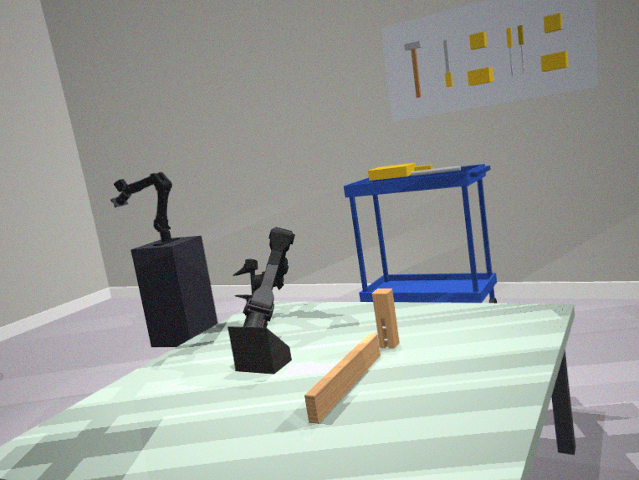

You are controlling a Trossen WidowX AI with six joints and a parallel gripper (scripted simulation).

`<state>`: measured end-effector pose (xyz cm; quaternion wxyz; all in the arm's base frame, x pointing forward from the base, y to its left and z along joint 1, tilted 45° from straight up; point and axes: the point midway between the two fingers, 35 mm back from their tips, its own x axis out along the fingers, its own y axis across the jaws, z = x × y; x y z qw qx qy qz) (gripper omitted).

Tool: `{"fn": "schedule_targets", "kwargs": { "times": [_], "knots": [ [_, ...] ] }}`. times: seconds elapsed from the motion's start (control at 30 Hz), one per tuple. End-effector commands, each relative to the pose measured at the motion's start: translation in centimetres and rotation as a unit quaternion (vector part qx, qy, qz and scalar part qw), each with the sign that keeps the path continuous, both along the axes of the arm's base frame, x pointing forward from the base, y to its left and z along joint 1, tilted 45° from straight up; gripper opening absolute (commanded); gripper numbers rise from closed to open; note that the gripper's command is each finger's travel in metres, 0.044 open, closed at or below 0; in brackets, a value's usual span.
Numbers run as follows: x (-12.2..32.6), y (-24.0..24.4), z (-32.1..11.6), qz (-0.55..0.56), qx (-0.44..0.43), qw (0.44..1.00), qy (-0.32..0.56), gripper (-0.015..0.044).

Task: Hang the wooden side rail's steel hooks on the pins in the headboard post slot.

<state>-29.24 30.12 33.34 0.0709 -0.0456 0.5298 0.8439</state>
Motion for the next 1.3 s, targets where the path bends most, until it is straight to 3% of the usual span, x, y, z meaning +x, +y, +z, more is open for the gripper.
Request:
{"fn": "schedule_targets", "kwargs": {
  "times": [0.0, 0.3, 0.47, 0.63, 0.83, 1.27],
  "knots": [
    [-0.1, -0.2, 0.2, 0.0, 0.0, 1.0, 0.0, 0.0426],
    [-0.8, -7.7, 7.7, 0.0, -0.002, 1.0, 0.002, 0.044],
    [-0.3, -6.5, 6.9, -0.001, 0.025, 1.0, 0.001, 0.044],
    [5.7, -0.9, 4.5, -0.072, 0.178, 0.981, -0.04, 0.044],
    [14.7, 3.8, 1.5, -0.143, 0.349, 0.917, -0.128, 0.044],
    [32.1, 5.2, -3.6, -0.208, 0.559, 0.722, -0.352, 0.044]
  ]
}}
